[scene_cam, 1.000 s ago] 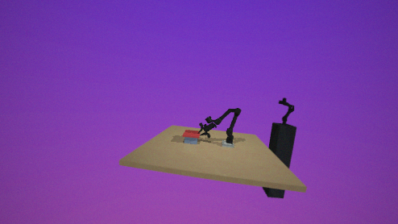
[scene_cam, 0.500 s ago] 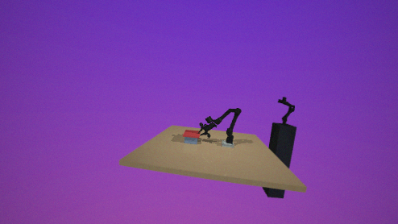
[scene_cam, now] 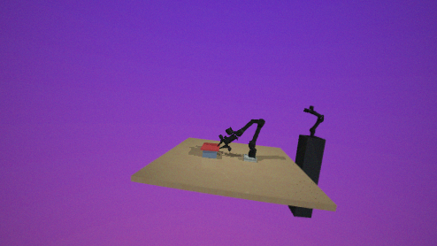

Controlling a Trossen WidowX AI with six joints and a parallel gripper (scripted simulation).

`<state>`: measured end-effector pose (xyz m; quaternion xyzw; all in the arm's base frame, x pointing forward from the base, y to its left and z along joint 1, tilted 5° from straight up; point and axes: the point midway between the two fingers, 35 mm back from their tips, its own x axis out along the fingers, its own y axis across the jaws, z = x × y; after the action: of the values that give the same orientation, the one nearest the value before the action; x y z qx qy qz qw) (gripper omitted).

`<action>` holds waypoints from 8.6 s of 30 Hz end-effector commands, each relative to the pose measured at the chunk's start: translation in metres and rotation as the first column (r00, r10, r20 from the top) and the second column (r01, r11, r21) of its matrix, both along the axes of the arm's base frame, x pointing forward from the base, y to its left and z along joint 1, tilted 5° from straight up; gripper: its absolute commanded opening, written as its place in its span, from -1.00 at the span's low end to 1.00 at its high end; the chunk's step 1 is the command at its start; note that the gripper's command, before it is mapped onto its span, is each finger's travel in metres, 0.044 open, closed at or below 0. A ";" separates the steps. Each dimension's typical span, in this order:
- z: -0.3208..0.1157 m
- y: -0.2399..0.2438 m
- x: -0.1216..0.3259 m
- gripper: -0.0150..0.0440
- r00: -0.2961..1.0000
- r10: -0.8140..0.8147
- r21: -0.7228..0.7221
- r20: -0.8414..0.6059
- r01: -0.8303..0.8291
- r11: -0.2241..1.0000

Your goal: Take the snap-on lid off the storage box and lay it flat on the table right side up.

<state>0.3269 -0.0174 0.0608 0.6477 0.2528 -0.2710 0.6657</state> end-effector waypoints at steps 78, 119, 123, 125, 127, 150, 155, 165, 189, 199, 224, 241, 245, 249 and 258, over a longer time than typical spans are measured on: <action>0.011 0.001 0.003 -0.49 1.000 0.002 -0.001 0.004 -0.002 1.000; 0.011 0.001 0.006 -0.49 1.000 0.002 -0.001 0.004 -0.002 1.000; 0.011 0.001 0.006 -0.49 1.000 0.002 -0.001 0.004 -0.002 1.000; 0.011 0.001 0.006 -0.49 1.000 0.002 -0.001 0.004 -0.002 1.000; 0.011 0.001 0.007 -0.49 1.000 0.002 -0.001 0.005 -0.002 1.000; 0.018 0.001 0.008 -0.49 1.000 0.003 -0.001 0.004 -0.003 1.000; 0.024 0.001 0.008 -0.49 1.000 0.003 -0.001 0.004 -0.003 1.000; 0.037 0.002 0.011 -0.49 1.000 0.003 -0.001 0.004 -0.003 1.000; 0.068 0.003 0.025 -0.49 1.000 0.003 -0.001 0.005 -0.003 1.000; 0.081 0.003 0.027 -0.49 1.000 0.003 -0.001 0.005 -0.003 1.000; 0.113 0.004 0.029 -0.49 1.000 0.003 -0.001 0.005 -0.003 1.000; 0.136 0.005 0.030 -0.49 1.000 0.003 0.000 0.005 -0.003 1.000; 0.141 0.005 0.030 -0.49 1.000 0.003 0.000 0.005 -0.003 1.000; 0.146 0.005 0.030 -0.49 1.000 0.003 0.000 0.005 -0.003 1.000; 0.157 0.006 0.031 -0.49 1.000 0.003 0.000 0.005 -0.003 1.000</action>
<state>0.3548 -0.0114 0.2072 0.6441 0.2608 -0.2731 0.6653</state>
